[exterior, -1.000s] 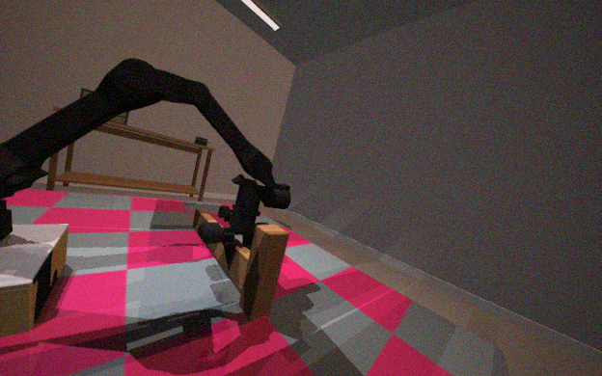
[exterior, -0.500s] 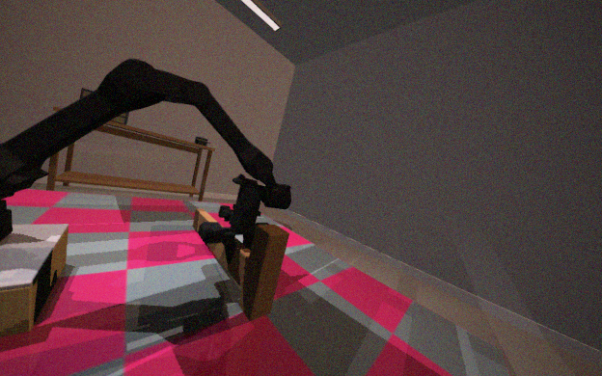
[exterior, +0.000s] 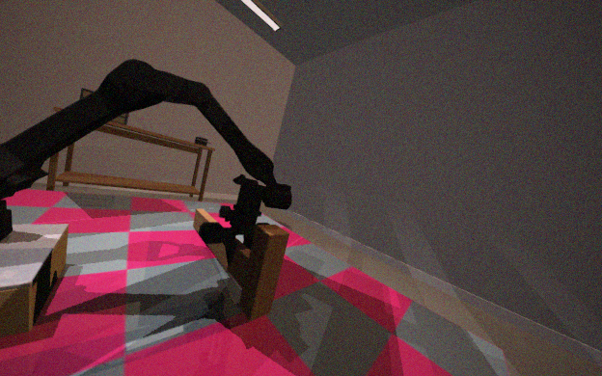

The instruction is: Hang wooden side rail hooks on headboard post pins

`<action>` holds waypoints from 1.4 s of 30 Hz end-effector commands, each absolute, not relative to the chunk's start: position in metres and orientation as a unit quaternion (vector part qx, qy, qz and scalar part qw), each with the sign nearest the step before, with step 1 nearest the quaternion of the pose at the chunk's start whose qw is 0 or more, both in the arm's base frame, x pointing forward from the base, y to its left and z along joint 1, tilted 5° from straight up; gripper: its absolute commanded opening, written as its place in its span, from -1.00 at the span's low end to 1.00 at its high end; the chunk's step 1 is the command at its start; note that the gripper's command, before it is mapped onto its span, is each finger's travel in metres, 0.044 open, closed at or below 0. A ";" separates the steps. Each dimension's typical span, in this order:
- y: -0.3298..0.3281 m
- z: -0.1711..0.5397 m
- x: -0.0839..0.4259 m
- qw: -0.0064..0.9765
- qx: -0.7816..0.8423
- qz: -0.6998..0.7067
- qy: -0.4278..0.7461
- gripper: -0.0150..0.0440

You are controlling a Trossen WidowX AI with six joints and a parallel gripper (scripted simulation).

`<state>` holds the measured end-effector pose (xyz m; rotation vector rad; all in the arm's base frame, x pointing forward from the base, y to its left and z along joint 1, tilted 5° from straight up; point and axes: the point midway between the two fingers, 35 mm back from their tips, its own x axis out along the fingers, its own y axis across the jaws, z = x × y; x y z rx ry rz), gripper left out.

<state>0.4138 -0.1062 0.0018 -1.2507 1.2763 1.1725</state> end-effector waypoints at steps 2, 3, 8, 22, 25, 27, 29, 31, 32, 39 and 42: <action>-0.108 0.006 0.416 0.482 -0.518 0.478 0.521 -0.49; -0.108 0.006 0.416 0.482 -0.518 0.478 0.521 -0.49; -0.109 0.006 0.416 0.482 -0.518 0.478 0.521 -0.49; -0.110 0.004 0.417 0.482 -0.518 0.478 0.521 -0.49; -0.110 0.004 0.417 0.482 -0.518 0.478 0.521 -0.49; -0.110 0.004 0.417 0.482 -0.518 0.478 0.521 -0.49; -0.110 0.003 0.417 0.482 -0.518 0.478 0.521 -0.49; -0.110 0.003 0.417 0.482 -0.518 0.478 0.521 -0.49; -0.110 0.003 0.417 0.482 -0.518 0.478 0.521 -0.49; -0.110 0.002 0.417 0.482 -0.518 0.478 0.521 -0.49; -0.110 0.001 0.417 0.482 -0.518 0.478 0.521 -0.49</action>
